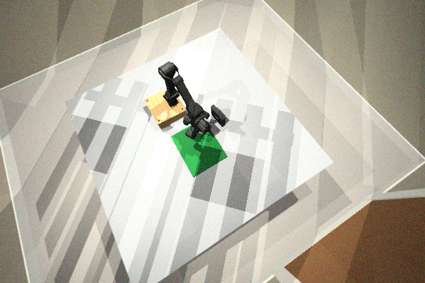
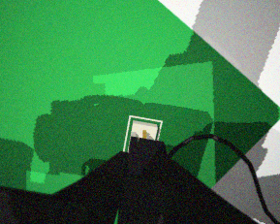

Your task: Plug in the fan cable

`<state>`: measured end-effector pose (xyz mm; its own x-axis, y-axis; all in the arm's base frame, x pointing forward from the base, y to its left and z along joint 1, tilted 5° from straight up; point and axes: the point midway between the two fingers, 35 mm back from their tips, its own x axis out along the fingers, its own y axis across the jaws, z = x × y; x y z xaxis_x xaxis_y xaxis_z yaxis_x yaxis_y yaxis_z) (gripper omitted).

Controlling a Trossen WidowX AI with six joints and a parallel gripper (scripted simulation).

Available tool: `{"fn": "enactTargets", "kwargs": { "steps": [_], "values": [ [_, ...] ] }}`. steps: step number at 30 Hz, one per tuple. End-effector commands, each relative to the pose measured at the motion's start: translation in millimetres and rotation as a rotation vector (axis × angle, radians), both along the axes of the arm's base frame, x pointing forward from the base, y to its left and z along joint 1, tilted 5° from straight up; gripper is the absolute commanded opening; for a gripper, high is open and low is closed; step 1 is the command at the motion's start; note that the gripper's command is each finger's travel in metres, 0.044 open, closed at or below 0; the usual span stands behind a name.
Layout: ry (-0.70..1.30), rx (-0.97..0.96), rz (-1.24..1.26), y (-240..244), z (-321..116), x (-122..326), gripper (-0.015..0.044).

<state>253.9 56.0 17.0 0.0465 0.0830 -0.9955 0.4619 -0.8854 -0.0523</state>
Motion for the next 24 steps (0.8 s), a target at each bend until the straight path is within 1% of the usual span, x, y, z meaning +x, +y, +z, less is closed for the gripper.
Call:
{"fn": "enactTargets", "kwargs": {
  "steps": [1,24],
  "values": [
    [0.003,-0.004,-0.006,-0.8,-2.1,-1.3,0.0],
    [0.002,-0.004,-0.005,0.8,-1.5,5.5,0.0]
  ]
}}
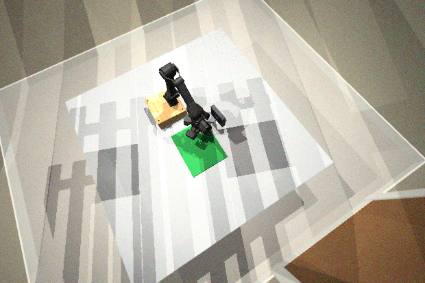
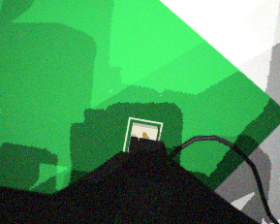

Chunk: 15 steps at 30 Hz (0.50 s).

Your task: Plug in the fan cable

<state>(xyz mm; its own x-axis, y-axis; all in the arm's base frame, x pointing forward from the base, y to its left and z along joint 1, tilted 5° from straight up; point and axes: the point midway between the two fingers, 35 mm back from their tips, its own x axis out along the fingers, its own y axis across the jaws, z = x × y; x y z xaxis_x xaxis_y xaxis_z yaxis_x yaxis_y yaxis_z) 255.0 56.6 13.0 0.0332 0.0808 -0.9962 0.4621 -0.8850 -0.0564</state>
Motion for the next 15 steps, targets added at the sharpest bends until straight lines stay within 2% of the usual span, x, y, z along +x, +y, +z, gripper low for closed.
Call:
{"fn": "enactTargets", "kwargs": {
  "steps": [1,15],
  "values": [
    [-0.011,-0.002,-0.006,0.2,2.4,4.4,0.0],
    [-0.011,-0.002,-0.005,0.0,2.4,3.1,0.0]
  ]
}}
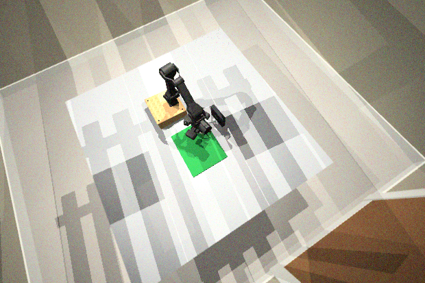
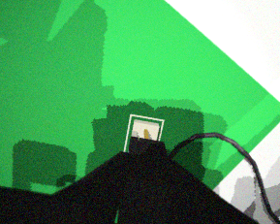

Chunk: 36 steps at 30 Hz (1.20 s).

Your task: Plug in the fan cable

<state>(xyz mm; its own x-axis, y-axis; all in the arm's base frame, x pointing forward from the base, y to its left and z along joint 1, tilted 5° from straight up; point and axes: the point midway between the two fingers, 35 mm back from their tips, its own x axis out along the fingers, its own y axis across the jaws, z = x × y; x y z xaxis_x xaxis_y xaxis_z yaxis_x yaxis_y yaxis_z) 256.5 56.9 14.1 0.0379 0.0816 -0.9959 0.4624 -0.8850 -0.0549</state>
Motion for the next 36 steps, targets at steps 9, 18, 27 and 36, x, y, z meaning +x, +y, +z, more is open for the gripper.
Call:
{"fn": "enactTargets", "kwargs": {
  "steps": [9,18,27,36],
  "values": [
    [-0.006,-0.003,-0.005,-1.0,1.0,-1.0,0.0],
    [-0.006,-0.003,-0.004,-1.6,0.8,-3.4,0.0],
    [-0.006,-0.003,-0.002,-1.2,1.0,-1.5,0.0],
    [-0.007,-0.003,0.0,-0.2,1.3,2.4,0.0]
  ]
}}
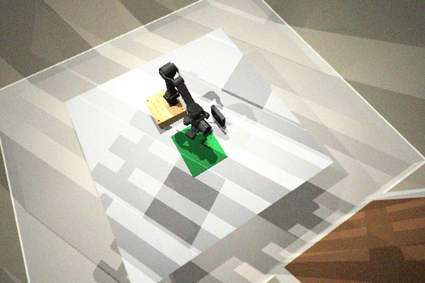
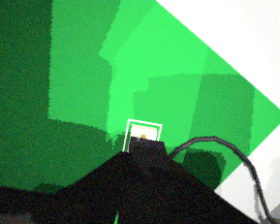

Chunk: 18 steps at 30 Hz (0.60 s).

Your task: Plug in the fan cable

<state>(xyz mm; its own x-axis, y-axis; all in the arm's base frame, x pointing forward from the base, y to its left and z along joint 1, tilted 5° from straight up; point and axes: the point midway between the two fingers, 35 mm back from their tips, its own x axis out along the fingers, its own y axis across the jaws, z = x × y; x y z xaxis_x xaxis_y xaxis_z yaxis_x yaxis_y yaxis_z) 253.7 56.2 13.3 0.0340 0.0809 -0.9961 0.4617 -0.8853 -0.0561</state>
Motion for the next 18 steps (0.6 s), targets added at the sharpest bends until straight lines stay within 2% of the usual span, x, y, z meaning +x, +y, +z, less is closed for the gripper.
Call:
{"fn": "enactTargets", "kwargs": {
  "steps": [1,18],
  "values": [
    [-0.011,-0.002,0.001,0.5,2.2,5.2,0.0],
    [-0.011,-0.003,0.002,0.3,2.1,4.4,0.0]
  ]
}}
